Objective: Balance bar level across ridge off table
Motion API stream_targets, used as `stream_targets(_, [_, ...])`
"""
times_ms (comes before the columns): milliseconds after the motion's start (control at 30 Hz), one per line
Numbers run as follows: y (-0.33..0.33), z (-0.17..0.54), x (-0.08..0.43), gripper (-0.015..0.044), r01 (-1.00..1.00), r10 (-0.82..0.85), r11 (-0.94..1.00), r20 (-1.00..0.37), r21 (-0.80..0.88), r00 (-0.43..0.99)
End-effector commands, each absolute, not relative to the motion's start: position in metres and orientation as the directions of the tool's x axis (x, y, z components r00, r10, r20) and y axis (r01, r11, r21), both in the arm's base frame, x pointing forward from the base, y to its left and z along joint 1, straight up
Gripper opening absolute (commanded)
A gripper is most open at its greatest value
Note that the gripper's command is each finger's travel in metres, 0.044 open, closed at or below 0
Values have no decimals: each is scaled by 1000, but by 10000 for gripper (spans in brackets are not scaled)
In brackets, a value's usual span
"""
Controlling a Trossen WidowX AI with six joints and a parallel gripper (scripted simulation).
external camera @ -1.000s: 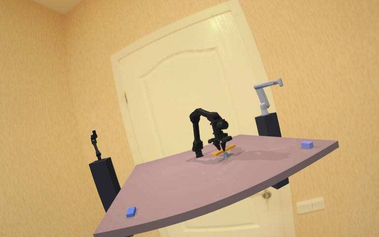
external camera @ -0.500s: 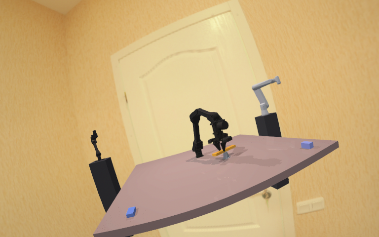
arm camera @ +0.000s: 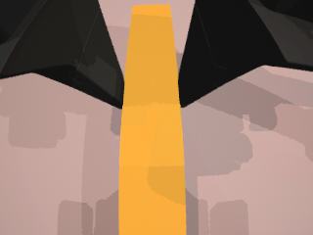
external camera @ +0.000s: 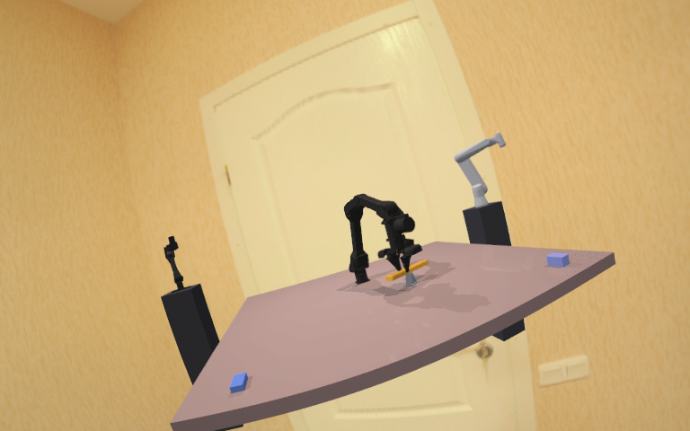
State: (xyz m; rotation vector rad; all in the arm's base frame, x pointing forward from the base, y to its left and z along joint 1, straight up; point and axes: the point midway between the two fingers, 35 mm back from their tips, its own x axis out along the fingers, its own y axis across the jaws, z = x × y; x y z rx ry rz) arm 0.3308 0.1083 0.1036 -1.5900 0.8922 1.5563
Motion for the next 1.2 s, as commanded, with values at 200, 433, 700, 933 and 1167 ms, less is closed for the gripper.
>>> stream_targets(200, [108,102,331,0,-867,10,-498,-1000,-30,29])
stream_targets(433, [108,102,331,0,-867,10,-498,-1000,-30,29])
stream_targets(700, [108,101,331,0,-867,10,-498,-1000,-30,29])
stream_targets(933, [108,100,331,0,-867,10,-498,-1000,-30,29])
stream_targets(1167, [108,100,331,0,-867,10,-498,-1000,-30,29])
